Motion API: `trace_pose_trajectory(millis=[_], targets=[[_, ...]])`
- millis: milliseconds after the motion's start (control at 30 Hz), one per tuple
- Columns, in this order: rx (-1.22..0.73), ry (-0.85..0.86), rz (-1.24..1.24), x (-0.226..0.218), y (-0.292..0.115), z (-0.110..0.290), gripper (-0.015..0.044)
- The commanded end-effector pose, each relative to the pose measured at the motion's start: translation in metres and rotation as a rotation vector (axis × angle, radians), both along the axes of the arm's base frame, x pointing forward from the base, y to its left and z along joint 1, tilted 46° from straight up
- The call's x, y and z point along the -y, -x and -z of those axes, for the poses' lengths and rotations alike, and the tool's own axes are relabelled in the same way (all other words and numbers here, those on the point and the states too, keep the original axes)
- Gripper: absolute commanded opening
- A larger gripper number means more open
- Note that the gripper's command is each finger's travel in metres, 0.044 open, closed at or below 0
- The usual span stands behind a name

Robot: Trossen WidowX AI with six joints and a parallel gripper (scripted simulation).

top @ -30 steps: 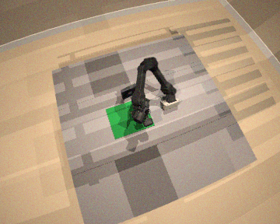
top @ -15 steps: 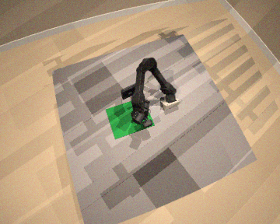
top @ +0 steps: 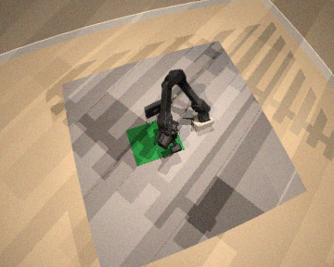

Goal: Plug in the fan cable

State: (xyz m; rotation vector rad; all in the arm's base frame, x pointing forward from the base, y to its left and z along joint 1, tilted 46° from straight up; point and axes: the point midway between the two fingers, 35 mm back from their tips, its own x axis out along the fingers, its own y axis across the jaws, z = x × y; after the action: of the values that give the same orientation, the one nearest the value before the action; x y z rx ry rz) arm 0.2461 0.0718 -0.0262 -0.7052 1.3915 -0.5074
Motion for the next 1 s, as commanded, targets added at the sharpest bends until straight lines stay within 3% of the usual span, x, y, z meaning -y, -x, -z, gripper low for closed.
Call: trace_pose_trajectory(millis=[0, 33, 600, 967], targets=[[-0.006, 0.008, -0.003, 0.003, 0.001, 0.002, 0.044], [-0.006, 0.008, -0.003, 0.003, 0.001, 0.002, 0.044], [-0.001, 0.001, 0.0, 0.001, 0.0, 0.001, 0.0], [-0.007, 0.006, -0.003, -0.035, 0.007, -0.034, 0.0]])
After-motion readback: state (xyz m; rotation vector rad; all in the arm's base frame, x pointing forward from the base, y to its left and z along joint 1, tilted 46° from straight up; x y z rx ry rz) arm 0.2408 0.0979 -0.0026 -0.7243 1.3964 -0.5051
